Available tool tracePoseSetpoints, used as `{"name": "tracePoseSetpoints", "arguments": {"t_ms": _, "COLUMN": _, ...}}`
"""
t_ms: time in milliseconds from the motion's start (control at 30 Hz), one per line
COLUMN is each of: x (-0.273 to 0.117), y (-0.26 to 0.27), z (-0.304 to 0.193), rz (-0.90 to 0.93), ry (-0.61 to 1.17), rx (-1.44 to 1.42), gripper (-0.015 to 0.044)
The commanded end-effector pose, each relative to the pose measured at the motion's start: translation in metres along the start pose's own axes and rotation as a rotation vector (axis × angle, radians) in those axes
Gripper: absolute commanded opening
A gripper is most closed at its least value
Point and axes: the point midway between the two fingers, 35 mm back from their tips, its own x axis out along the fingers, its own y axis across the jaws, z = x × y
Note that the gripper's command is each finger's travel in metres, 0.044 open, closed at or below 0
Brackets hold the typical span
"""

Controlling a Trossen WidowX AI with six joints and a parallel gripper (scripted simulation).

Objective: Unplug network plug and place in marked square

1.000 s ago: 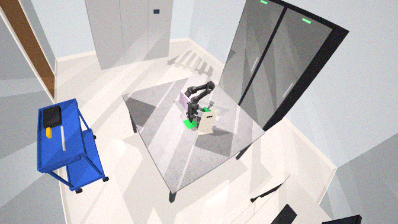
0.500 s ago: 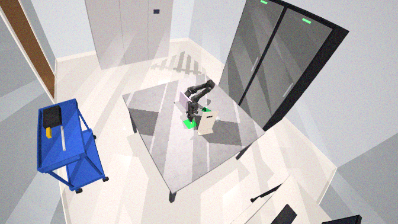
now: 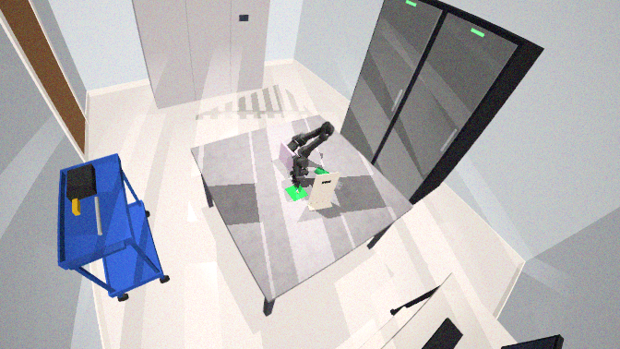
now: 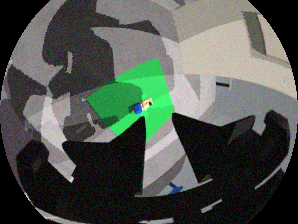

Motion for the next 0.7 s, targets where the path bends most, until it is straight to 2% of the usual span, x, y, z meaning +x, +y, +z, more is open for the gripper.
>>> {"name": "tracePoseSetpoints", "arguments": {"t_ms": 0, "x": -0.004, "y": -0.005, "z": 0.0, "rz": -0.005, "ry": -0.003, "rx": -0.005, "gripper": 0.0156}}
{"name": "tracePoseSetpoints", "arguments": {"t_ms": 667, "x": -0.024, "y": -0.021, "z": -0.002, "rz": -0.004, "ry": 0.002, "rx": -0.006, "gripper": 0.0156}}
